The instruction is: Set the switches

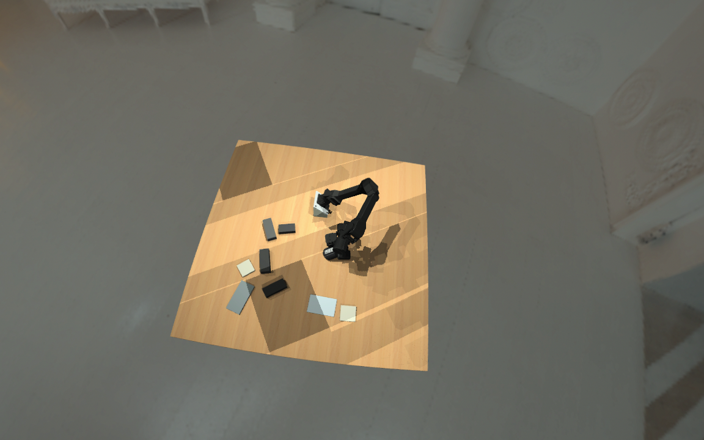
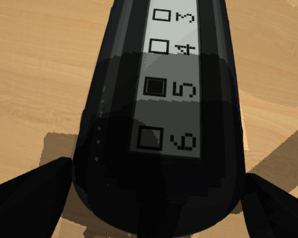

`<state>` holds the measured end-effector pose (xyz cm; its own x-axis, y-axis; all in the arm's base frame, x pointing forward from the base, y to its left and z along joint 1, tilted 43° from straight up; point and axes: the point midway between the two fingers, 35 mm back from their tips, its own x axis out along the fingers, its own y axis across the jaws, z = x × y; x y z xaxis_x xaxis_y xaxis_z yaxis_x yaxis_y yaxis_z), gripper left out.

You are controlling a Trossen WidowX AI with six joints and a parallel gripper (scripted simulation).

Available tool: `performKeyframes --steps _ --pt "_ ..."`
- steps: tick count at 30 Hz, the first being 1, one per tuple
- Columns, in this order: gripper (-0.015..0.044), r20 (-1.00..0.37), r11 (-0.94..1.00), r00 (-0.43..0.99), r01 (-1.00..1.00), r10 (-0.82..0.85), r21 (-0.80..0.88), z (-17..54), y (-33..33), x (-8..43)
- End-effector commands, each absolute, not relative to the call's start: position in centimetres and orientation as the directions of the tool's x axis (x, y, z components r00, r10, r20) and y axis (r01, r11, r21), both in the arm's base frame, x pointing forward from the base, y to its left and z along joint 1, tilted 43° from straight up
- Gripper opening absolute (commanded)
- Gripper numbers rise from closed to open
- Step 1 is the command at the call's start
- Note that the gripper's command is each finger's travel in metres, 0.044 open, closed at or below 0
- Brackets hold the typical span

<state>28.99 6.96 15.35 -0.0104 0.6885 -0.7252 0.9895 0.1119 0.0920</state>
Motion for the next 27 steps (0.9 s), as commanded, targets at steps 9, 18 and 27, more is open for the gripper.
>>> performKeyframes --steps 9,18,27 --pt "0.0338 -0.739 0.116 -0.012 0.989 0.674 0.09 14.7 5.7 29.2" --pt "0.0338 -0.739 0.116 -0.012 0.989 0.674 0.089 14.4 5.0 29.3" --pt "0.0338 -0.739 0.116 -0.012 0.989 0.673 0.089 14.1 4.4 29.4"
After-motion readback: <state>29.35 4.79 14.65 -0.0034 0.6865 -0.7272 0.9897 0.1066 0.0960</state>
